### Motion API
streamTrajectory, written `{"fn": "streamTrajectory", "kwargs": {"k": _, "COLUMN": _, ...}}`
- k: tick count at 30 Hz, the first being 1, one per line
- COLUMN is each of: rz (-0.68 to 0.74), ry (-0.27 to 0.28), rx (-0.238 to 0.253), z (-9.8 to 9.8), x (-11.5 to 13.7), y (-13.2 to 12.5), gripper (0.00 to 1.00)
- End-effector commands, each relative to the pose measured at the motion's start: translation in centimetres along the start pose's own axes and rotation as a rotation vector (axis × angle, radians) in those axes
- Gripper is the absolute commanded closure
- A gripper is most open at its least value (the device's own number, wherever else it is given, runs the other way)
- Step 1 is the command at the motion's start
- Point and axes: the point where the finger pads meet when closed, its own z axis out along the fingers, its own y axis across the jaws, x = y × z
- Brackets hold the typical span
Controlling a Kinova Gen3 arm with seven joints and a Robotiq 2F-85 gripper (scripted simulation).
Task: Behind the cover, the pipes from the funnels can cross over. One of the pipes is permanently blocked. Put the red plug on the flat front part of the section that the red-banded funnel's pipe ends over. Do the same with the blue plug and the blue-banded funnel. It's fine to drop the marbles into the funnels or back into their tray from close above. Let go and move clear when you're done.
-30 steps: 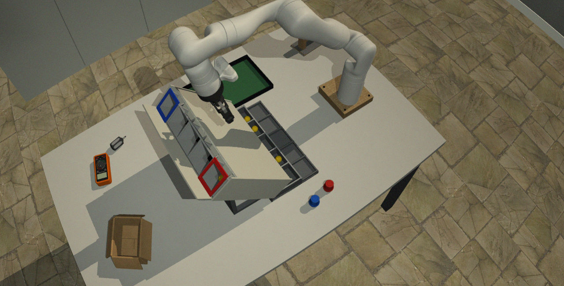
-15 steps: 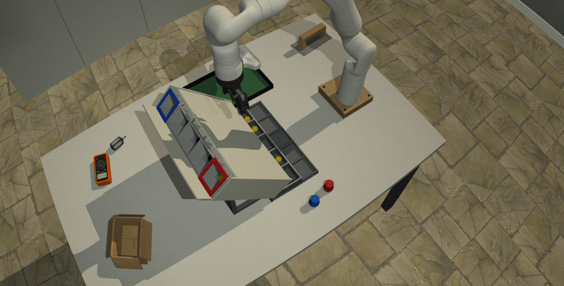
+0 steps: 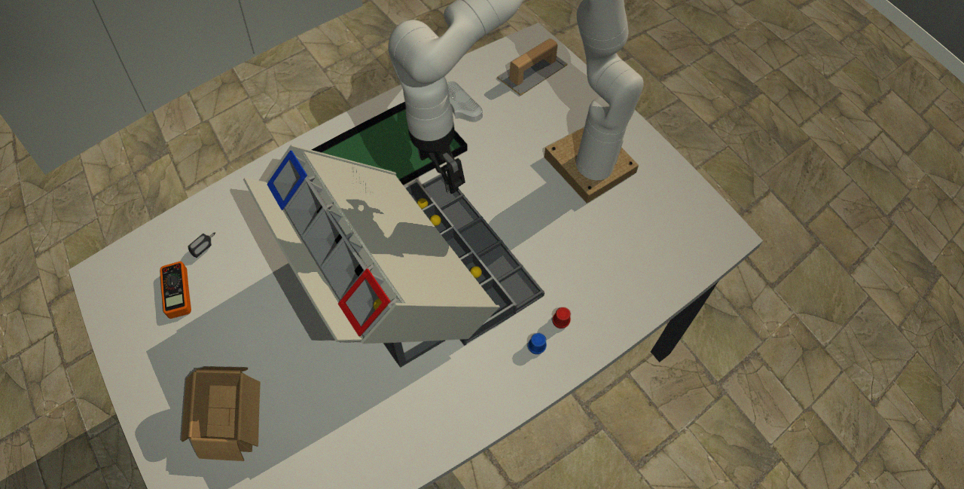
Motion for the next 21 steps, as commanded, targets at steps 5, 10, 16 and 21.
{"fn": "streamTrajectory", "kwargs": {"k": 5, "rz": -0.014, "ry": -0.065, "rx": 0.003, "z": 2.29, "x": 5.18, "y": 0.04, "gripper": 0.0}}
{"fn": "streamTrajectory", "kwargs": {"k": 10, "rz": -0.015, "ry": -0.065, "rx": 0.004, "z": 2.47, "x": 5.4, "y": 0.04, "gripper": 0.0}}
{"fn": "streamTrajectory", "kwargs": {"k": 16, "rz": -0.015, "ry": -0.065, "rx": 0.004, "z": 2.47, "x": 5.4, "y": 0.04, "gripper": 0.0}}
{"fn": "streamTrajectory", "kwargs": {"k": 21, "rz": -0.015, "ry": -0.065, "rx": 0.004, "z": 2.47, "x": 5.4, "y": 0.04, "gripper": 0.0}}
